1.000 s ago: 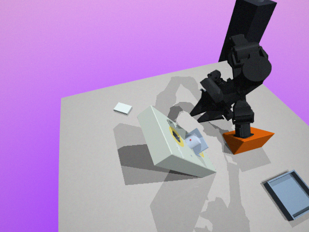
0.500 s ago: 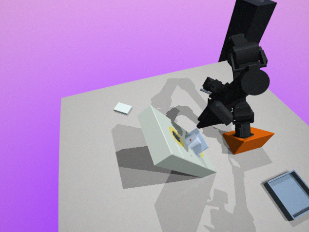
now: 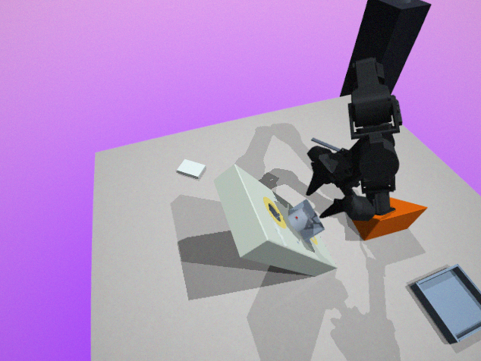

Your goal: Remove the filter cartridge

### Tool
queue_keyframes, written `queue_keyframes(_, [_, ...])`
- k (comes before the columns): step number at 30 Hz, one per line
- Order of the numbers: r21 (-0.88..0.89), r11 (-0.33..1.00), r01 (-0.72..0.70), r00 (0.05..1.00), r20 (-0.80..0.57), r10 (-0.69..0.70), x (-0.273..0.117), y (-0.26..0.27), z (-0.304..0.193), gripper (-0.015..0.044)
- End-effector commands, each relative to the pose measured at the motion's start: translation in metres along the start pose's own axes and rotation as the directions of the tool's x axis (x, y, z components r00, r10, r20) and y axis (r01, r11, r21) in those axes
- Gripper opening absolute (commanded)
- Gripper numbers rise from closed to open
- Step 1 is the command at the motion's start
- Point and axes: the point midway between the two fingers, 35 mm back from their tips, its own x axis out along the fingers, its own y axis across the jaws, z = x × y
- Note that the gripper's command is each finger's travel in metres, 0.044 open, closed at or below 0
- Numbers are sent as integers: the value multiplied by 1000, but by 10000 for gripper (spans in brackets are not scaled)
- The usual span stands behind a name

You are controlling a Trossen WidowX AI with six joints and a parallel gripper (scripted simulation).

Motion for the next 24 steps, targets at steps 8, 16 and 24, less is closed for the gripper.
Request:
queue_keyframes(8, [-29,1000,-3,1000,-12,3,17,1,-2,305])
queue_keyframes(16, [-29,1000,-3,1000,-12,3,30,1,-2,305])
queue_keyframes(24, [-28,1000,-2,1000,-11,1,43,0,-2,305])
